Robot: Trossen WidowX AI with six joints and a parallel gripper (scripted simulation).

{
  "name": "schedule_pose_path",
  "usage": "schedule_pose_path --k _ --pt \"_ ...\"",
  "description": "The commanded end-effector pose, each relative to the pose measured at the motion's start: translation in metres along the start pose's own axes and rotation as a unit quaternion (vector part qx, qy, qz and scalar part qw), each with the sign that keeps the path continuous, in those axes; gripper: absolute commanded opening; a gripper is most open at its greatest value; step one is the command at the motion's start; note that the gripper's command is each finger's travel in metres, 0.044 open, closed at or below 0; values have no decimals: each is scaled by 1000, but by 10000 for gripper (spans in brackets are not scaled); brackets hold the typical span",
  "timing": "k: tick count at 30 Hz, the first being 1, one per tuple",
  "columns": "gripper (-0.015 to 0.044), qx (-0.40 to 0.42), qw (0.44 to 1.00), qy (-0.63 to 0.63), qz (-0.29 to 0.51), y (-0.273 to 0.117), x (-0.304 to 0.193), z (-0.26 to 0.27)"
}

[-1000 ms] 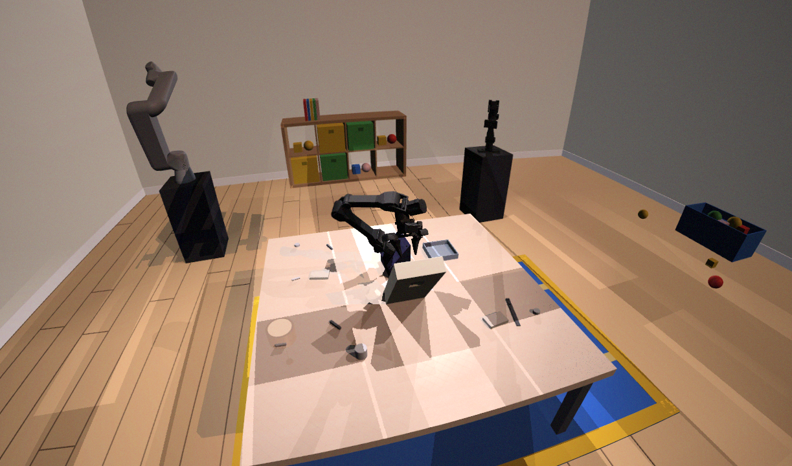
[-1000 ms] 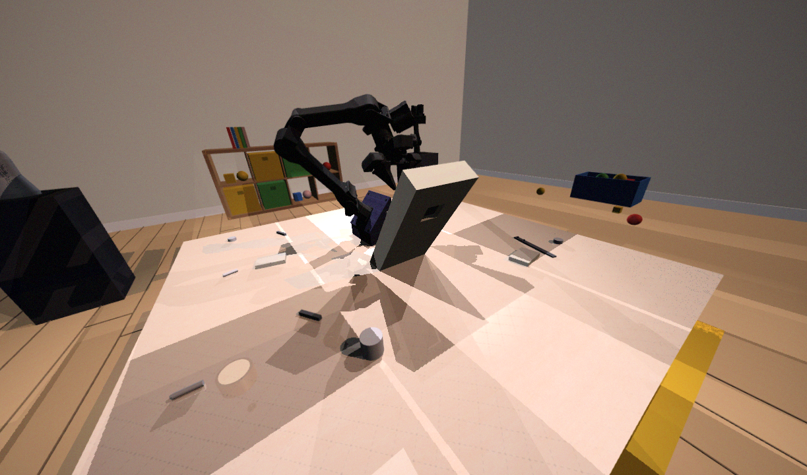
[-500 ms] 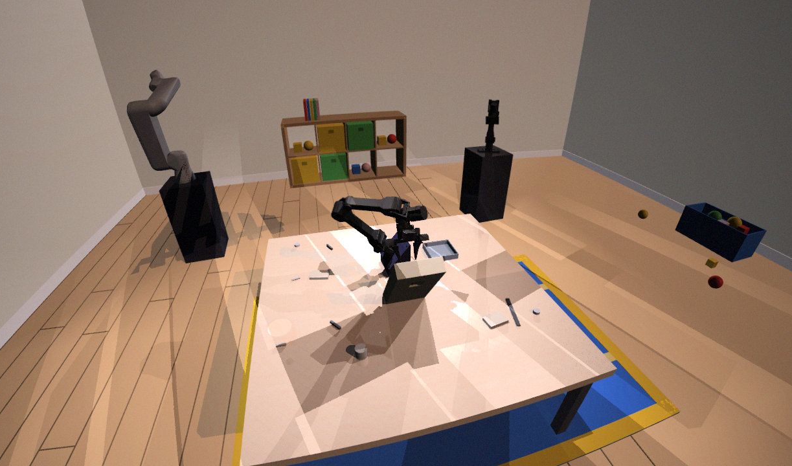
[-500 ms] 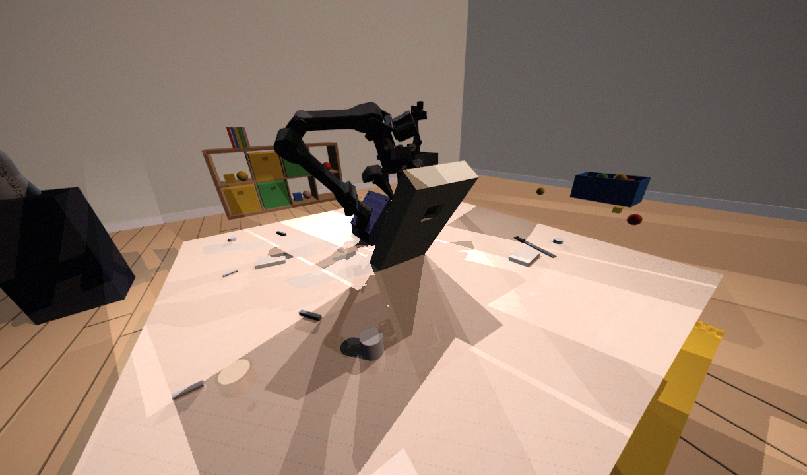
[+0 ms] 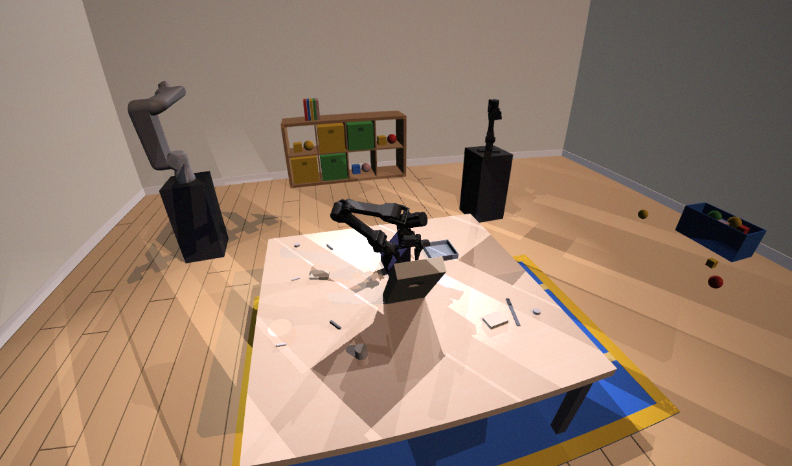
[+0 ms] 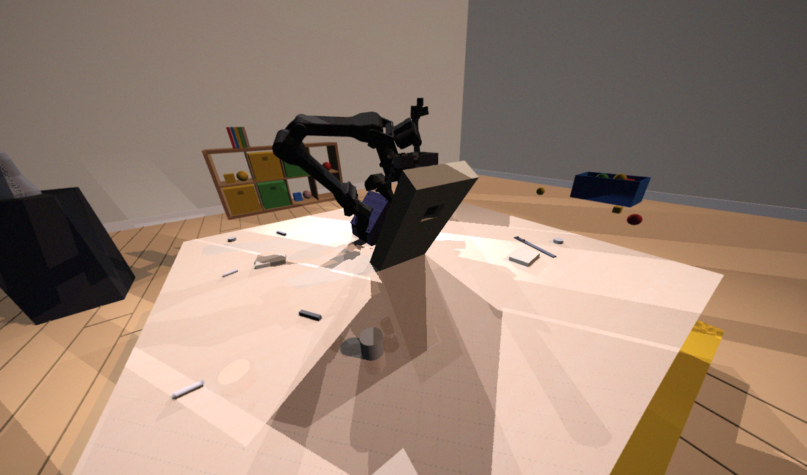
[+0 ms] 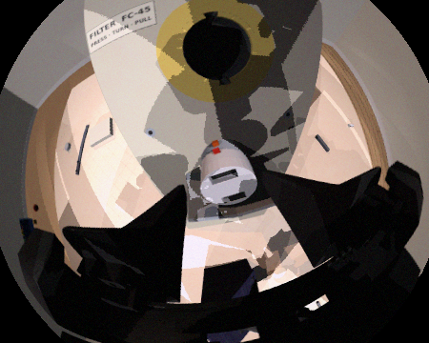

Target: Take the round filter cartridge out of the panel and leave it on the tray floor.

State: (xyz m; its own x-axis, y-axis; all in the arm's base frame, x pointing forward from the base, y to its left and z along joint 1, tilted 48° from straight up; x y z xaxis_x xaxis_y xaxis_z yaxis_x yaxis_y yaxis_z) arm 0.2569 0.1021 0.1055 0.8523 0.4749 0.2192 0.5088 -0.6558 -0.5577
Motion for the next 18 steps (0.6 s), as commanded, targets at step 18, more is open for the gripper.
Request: schedule_pose_path --k 18 --pt "245 -2 1000 1 0 13 -1 -1"
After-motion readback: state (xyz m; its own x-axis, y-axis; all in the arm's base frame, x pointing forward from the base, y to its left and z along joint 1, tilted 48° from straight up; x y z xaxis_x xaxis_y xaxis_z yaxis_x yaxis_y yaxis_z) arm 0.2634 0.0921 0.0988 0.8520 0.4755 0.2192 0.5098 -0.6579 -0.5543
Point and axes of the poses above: the point midway between the two fingers, 35 mm back from their tips, its own y axis out along the fingers, its own z axis across the jaws, x = y × z, the point moved 2 cm from there along -y, back along the fingers, and after that the axes turned 13 degrees about -y, right-handed, at the moved point
